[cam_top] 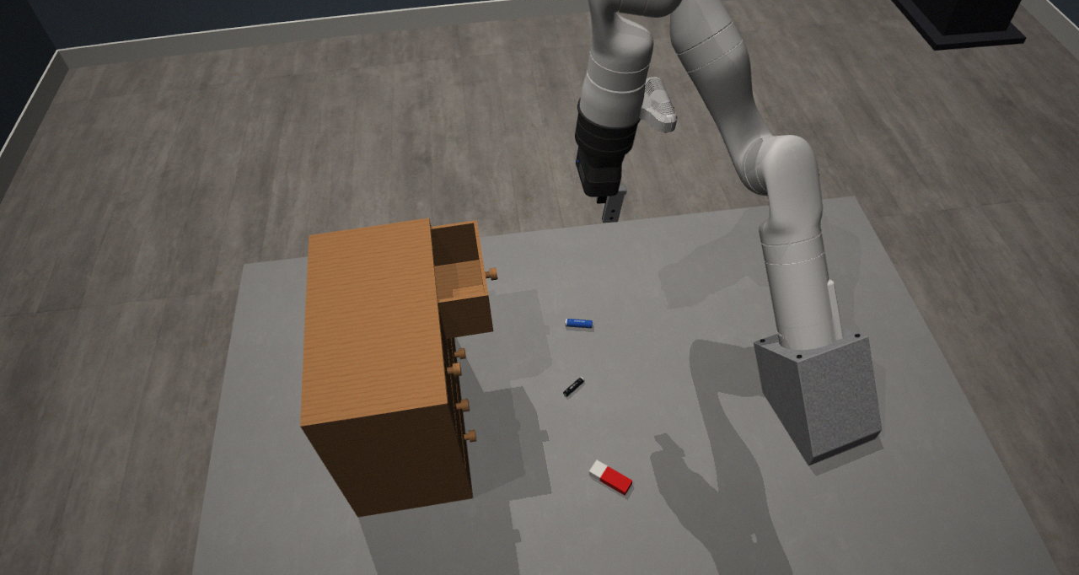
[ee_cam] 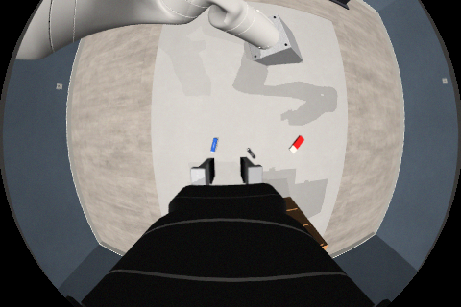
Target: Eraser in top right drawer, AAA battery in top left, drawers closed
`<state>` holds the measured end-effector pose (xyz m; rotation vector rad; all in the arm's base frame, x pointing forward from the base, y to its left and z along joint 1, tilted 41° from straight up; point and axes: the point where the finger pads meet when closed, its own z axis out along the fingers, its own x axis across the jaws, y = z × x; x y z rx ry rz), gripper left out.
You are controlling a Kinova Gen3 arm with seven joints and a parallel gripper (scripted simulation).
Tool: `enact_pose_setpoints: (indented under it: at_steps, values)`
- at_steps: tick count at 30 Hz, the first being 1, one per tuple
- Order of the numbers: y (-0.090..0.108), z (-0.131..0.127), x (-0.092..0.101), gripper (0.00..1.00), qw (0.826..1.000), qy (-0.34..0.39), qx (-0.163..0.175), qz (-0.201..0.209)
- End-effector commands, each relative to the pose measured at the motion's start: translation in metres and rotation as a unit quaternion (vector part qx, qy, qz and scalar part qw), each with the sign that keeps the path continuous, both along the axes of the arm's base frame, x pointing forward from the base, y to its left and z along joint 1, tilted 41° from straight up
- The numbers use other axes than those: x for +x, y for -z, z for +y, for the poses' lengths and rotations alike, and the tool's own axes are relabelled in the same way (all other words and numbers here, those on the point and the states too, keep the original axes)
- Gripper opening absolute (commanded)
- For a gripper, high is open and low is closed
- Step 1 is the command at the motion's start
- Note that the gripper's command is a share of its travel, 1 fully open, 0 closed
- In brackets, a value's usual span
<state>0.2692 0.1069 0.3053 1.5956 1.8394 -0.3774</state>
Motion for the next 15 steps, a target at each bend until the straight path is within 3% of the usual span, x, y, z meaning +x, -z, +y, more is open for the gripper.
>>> enact_pose_setpoints:
  at_steps: [1,15]
  values:
    - [-0.0004,0.0056,-0.0010,0.67,1.000,0.008,0.003,0.012]
    - [-0.0069,0.0106,-0.0091,0.67,0.999,0.034,0.001,0.042]
